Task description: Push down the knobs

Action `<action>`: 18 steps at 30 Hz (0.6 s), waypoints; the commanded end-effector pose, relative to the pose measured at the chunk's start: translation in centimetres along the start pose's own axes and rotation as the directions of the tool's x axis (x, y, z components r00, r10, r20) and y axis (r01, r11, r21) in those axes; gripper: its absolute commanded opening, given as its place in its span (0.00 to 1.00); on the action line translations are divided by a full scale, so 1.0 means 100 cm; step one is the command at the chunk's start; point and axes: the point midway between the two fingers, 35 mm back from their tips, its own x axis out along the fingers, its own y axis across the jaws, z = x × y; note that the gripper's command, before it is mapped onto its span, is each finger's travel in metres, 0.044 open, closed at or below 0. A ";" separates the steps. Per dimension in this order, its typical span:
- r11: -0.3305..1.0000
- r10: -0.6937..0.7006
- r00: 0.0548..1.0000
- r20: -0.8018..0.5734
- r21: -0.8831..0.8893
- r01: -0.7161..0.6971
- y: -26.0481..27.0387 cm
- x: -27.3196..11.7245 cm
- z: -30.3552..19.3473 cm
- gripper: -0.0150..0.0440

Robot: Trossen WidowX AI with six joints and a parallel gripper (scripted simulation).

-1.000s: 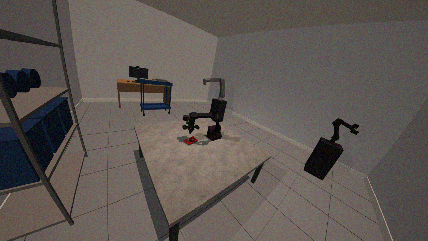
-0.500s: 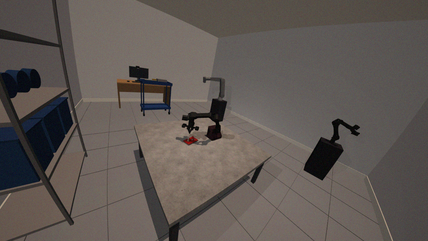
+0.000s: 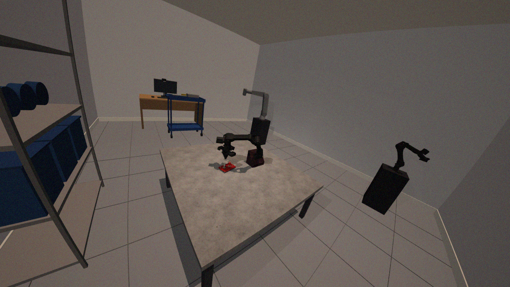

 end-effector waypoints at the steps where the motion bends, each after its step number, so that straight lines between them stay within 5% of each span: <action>1: 0.993 -0.004 1.000 0.002 0.122 0.004 0.000 -0.001 -0.002 0.25; 18: 0.978 -0.006 1.000 0.003 0.207 0.005 0.000 0.020 -0.003 0.25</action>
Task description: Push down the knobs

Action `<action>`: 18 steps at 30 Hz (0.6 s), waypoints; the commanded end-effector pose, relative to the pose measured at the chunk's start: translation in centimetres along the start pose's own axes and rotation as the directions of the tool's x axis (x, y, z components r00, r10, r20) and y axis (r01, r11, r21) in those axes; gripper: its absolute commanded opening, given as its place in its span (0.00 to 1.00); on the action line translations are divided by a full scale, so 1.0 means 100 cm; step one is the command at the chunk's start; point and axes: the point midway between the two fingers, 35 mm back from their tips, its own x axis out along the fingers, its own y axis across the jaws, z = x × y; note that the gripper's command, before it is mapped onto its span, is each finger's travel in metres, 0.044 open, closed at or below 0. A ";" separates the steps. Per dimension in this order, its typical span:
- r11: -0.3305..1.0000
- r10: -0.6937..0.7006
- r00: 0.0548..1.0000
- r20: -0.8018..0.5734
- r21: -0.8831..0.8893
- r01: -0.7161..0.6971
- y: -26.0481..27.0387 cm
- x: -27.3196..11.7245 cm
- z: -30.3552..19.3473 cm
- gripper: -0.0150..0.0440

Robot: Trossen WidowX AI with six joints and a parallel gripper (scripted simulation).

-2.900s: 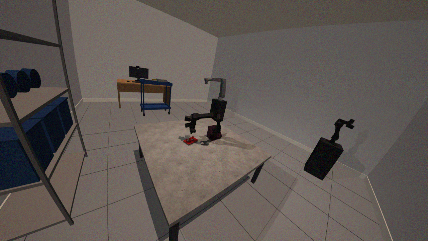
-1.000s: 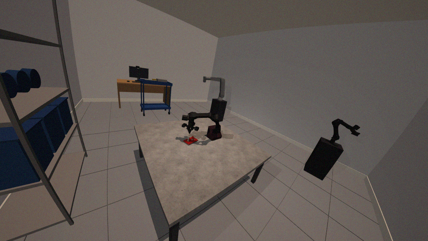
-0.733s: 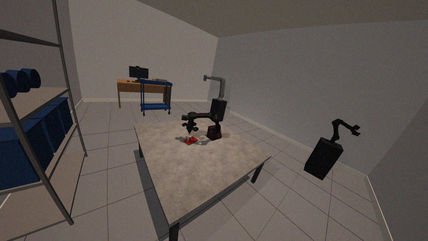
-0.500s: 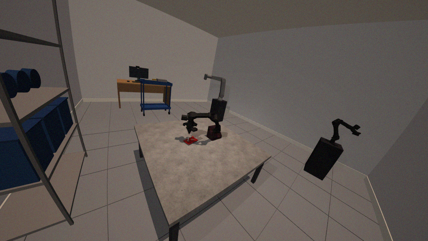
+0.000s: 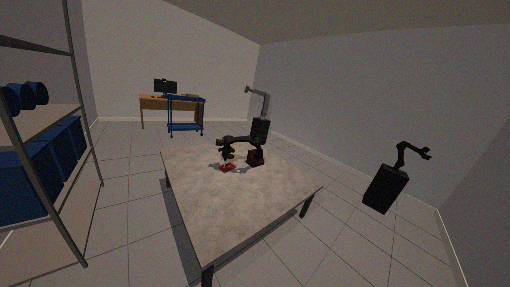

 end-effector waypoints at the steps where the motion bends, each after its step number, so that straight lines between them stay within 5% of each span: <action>1: 1.000 -0.002 1.000 -0.008 0.011 0.002 0.002 0.001 0.000 0.25; 18: 1.000 -0.003 1.000 -0.008 0.010 0.003 0.001 0.019 0.000 0.25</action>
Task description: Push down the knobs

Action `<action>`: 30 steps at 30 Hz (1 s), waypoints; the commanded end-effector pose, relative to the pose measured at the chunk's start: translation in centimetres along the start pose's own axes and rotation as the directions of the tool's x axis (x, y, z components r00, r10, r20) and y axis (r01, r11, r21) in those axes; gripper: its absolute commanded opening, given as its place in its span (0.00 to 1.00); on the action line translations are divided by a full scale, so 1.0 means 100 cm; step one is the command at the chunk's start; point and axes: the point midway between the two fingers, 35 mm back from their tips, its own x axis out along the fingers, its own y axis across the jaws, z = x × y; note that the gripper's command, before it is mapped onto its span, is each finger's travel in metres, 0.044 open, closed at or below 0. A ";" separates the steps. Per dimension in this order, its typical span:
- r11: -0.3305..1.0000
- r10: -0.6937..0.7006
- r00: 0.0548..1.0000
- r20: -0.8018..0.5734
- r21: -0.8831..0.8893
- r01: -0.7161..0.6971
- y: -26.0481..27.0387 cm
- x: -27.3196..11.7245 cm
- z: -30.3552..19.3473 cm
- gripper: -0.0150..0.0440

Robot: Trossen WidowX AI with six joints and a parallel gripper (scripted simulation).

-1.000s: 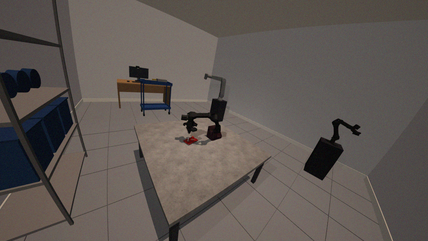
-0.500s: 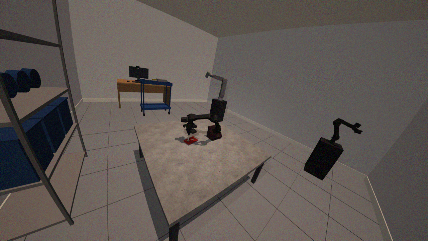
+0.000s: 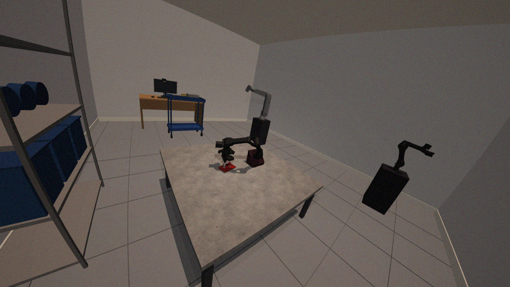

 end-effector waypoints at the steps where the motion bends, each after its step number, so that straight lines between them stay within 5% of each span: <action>1: 1.000 -0.003 1.000 -0.005 0.007 0.003 0.000 0.000 0.000 0.25; 30: 1.000 -0.003 1.000 -0.005 0.007 0.003 0.000 0.005 0.000 0.25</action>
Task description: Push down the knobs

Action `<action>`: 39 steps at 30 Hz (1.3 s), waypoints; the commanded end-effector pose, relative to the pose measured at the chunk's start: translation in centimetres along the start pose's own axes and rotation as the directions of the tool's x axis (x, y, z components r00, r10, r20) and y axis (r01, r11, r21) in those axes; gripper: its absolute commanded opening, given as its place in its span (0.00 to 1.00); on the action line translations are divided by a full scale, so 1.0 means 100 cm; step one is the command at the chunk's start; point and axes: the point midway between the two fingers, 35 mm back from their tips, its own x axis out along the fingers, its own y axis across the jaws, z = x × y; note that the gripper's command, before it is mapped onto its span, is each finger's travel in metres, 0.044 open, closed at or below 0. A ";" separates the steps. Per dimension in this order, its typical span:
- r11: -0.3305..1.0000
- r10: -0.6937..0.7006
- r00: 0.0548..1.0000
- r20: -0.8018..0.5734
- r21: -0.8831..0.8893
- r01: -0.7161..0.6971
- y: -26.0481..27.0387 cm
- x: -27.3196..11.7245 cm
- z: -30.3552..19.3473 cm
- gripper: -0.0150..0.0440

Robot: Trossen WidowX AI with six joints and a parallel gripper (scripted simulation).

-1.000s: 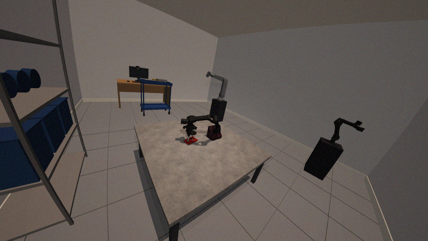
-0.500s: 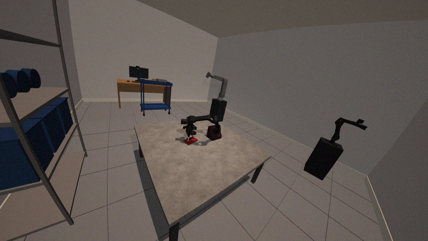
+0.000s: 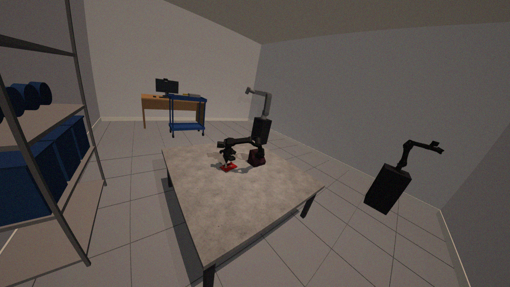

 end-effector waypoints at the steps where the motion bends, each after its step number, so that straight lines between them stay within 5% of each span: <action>1: 1.000 -0.003 1.000 -0.002 0.006 0.003 0.000 0.000 0.000 0.25; 39: 1.000 -0.004 1.000 -0.002 0.006 0.004 0.000 0.005 0.000 0.25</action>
